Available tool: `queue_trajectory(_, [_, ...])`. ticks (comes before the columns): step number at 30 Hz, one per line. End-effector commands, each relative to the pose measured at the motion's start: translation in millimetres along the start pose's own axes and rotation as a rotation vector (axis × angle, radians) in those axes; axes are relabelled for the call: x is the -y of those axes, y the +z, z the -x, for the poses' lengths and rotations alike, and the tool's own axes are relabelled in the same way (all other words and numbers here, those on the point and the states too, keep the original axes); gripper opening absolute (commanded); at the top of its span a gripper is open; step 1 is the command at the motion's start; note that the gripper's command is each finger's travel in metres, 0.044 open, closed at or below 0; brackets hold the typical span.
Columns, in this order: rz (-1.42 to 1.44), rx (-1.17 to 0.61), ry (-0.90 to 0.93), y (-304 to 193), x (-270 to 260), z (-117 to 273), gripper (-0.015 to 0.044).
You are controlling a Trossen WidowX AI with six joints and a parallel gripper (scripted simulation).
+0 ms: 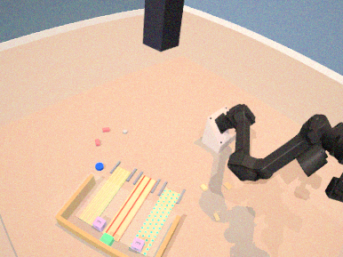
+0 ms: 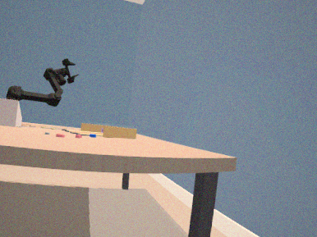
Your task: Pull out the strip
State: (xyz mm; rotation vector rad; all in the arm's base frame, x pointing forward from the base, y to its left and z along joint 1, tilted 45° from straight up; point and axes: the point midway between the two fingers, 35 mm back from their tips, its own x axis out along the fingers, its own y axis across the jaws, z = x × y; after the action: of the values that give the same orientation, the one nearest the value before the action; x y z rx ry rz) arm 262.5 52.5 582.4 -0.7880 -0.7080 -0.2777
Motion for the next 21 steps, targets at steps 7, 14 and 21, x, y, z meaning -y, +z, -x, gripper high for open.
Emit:
queue_trajectory(7, [-0.030, 0.139, -0.180, 54, 64, 40, 0.0400])
queue_trajectory(14, [-0.129, 0.214, -0.419, 74, 152, 103, 0.0400])
queue_trajectory(21, [-0.288, 0.174, -0.624, 37, 230, 162, 0.0400])
